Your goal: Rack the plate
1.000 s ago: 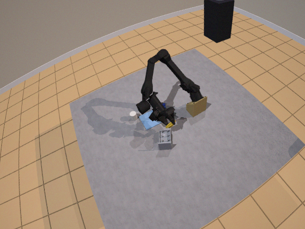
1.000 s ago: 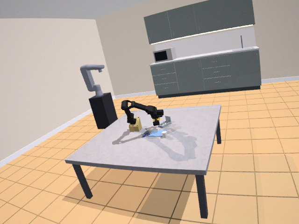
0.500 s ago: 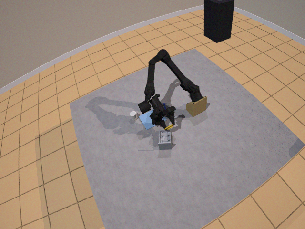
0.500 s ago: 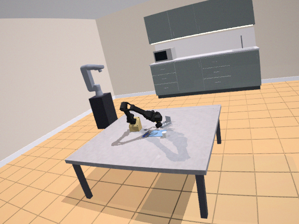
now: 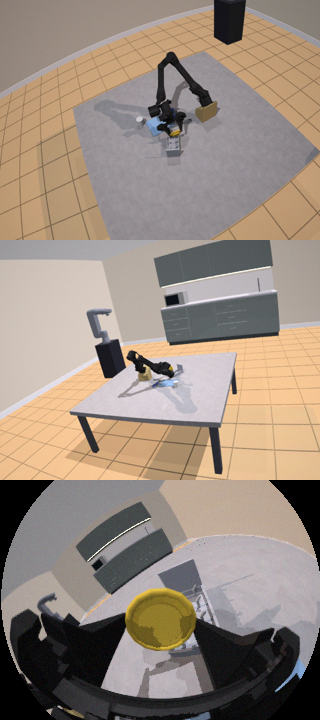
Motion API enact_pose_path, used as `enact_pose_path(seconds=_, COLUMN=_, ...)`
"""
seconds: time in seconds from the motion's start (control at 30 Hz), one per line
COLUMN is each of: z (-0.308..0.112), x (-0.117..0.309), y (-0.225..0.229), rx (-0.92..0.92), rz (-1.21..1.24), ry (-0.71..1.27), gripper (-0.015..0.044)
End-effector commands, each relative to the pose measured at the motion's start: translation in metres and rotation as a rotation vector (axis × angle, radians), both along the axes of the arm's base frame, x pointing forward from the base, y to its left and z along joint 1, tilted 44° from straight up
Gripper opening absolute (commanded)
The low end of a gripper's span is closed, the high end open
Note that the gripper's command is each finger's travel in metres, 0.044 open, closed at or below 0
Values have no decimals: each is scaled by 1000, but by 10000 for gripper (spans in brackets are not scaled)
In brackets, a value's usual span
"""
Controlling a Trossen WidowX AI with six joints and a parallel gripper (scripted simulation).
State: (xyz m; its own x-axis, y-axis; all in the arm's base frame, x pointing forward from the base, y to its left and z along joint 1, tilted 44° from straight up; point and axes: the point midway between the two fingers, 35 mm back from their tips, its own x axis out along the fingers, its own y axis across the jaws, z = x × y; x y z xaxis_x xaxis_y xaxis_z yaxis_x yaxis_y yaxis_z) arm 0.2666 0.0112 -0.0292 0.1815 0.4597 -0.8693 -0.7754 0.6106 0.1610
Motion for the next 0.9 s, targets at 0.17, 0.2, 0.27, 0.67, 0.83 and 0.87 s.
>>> enact_pose_path(seconds=0.17, z=5, x=2, y=-9, rx=38, rz=134, ry=-222, gripper=0)
enact_pose_path(seconds=0.2, z=5, x=2, y=-10, rx=40, rz=149, ry=-249, gripper=0)
enact_pose_path(seconds=0.27, z=7, x=2, y=-12, rx=41, rz=179, ry=-303, gripper=0)
enact_pose_path(seconds=0.67, z=16, x=0, y=-25, rx=6, rz=329, ry=-599, gripper=0)
enact_pose_path(seconds=0.83, z=16, x=0, y=-25, rx=6, rz=329, ry=-599, gripper=0)
enact_pose_path(seconds=0.87, z=16, x=0, y=-25, rx=6, rz=329, ry=-599, gripper=0)
